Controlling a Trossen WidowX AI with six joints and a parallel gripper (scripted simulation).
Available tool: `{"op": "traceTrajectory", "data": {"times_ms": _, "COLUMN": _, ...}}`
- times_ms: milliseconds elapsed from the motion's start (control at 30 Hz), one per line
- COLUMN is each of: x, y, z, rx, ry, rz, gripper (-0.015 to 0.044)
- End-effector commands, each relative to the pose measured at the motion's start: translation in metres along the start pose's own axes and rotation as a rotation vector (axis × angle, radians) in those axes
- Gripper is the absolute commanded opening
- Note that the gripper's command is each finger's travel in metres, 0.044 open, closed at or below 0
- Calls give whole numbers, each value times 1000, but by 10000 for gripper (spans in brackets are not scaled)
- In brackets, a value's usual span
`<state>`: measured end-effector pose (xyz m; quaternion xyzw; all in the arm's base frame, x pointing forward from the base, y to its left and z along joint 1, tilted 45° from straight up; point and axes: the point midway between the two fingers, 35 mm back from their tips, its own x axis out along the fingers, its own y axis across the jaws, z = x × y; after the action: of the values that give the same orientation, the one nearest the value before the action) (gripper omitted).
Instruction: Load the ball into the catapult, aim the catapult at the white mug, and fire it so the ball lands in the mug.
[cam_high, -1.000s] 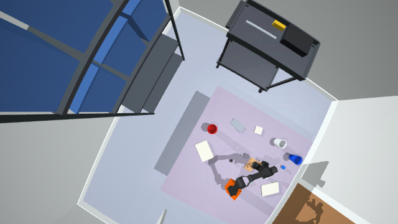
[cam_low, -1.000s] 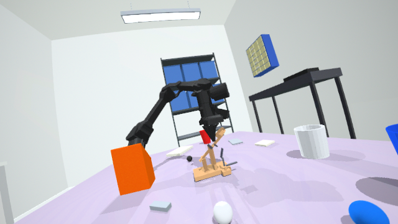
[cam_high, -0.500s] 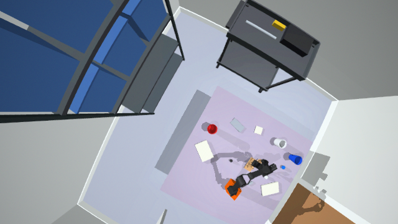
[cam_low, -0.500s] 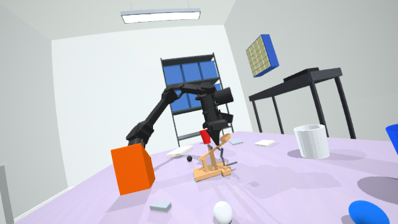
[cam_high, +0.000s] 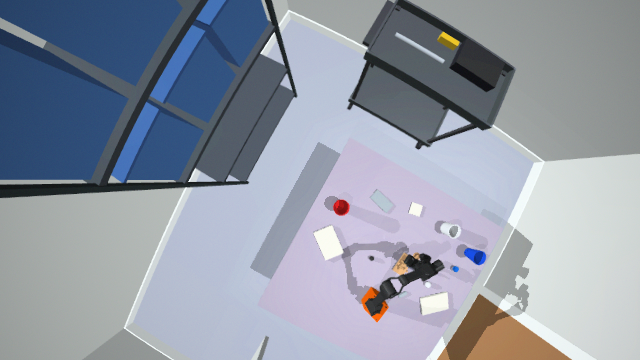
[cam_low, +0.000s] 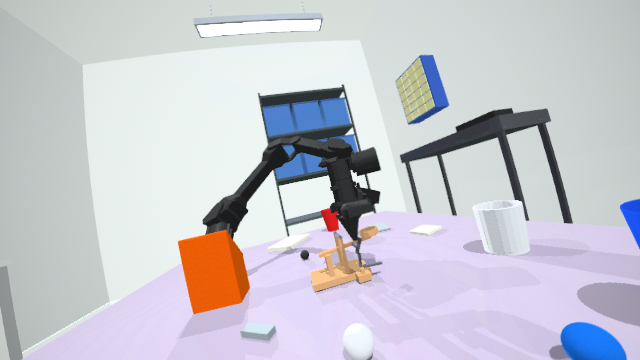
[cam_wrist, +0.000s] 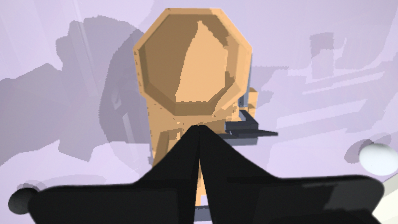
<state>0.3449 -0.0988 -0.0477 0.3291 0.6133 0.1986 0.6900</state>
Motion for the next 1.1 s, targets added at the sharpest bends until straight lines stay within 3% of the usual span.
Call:
{"op": "traceTrajectory", "data": {"times_ms": 0, "x": 6, "y": 1, "z": 3, "rx": -1, "ry": -3, "rz": 6, "gripper": 0}}
{"op": "traceTrajectory", "data": {"times_ms": 767, "x": 41, "y": 2, "z": 8, "rx": -1, "ry": -3, "rz": 7, "gripper": 0}}
{"op": "traceTrajectory", "data": {"times_ms": 1067, "x": 31, "y": 0, "z": 8, "rx": 0, "ry": -11, "rz": 0, "gripper": 0}}
